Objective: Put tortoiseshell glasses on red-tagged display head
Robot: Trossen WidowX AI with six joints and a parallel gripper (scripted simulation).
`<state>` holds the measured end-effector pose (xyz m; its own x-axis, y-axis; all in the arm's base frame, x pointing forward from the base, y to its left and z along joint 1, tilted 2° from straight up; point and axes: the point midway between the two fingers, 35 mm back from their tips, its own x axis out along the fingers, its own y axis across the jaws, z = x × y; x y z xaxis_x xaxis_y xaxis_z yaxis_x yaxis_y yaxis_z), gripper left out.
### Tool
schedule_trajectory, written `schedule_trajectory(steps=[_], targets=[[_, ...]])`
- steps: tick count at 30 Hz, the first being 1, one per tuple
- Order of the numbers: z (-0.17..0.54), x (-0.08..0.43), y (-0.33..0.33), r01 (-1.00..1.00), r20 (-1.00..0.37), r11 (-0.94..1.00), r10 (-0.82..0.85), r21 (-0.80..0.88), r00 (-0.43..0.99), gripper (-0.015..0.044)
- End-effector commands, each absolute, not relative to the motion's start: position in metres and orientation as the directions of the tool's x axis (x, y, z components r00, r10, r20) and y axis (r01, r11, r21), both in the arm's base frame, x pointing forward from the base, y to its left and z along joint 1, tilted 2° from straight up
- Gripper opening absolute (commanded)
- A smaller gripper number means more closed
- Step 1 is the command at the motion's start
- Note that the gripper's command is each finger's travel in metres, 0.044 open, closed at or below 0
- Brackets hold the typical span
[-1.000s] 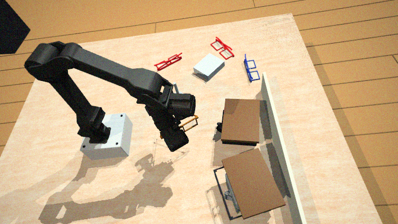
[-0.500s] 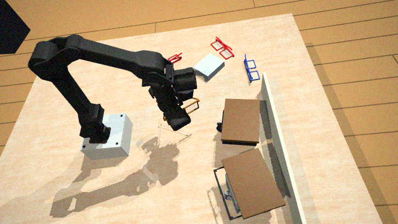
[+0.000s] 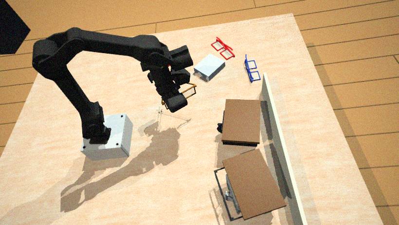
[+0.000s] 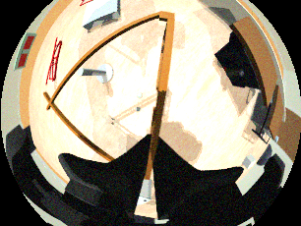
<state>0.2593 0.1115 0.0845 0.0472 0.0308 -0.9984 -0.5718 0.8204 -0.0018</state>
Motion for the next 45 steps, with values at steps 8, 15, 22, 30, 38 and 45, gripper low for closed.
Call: schedule_trajectory(steps=[8,15,22,30,38,45], targets=[[0.085,0.235,0.158,-0.572,-0.998,0.821,0.031,-0.002,0.048,0.0000],[0.083,0.232,0.164,-0.572,-0.998,0.821,0.031,-0.001,0.047,0.0000],[0.050,0.234,0.166,-0.572,-0.998,0.821,0.031,-0.001,0.047,0.0000],[0.025,0.234,0.166,-0.572,-0.998,0.821,0.031,-0.001,0.047,0.0000],[0.025,0.232,0.160,-0.572,-0.998,0.821,0.031,-0.002,0.047,0.0000],[0.025,0.231,0.156,-0.572,-0.998,0.821,0.030,-0.002,0.047,0.0000]])
